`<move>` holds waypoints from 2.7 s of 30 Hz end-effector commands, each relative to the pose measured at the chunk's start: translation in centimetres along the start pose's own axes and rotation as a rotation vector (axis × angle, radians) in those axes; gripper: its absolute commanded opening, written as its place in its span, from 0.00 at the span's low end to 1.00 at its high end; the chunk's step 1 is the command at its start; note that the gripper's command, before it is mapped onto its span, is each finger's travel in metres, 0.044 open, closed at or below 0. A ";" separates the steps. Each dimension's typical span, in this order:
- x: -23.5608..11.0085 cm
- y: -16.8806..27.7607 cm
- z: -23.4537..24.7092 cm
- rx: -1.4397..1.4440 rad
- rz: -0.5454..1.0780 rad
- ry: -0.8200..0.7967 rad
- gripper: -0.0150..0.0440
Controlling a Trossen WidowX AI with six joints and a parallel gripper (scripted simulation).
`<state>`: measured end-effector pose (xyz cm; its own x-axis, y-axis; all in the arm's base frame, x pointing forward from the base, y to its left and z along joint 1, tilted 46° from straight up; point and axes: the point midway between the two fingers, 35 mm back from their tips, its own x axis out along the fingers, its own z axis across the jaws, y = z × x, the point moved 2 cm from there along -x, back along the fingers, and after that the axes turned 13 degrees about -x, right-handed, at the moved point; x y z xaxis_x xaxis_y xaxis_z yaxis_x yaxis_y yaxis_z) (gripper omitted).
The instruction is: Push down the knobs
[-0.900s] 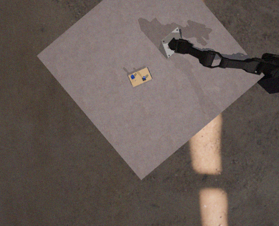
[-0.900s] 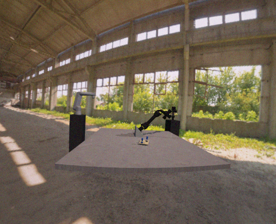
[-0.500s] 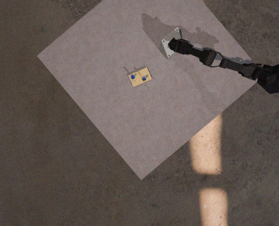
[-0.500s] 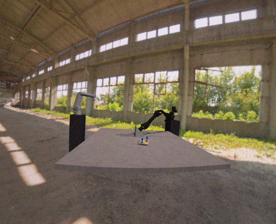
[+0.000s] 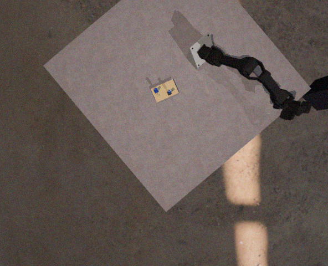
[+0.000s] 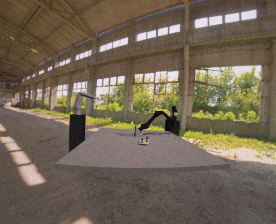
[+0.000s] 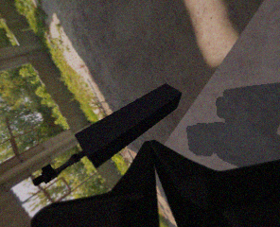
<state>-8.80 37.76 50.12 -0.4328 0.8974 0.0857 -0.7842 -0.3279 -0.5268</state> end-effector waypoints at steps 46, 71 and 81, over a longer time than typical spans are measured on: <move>-34.5 -18.3 -34.0 0.226 -0.471 1.100 0.25; -56.8 -3.6 -39.3 0.953 -0.541 1.129 0.25; -61.7 3.2 -38.0 1.204 -0.666 0.950 0.25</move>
<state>33.46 -5.91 11.88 0.1532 0.6295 -0.7618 -0.8138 0.5177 0.2642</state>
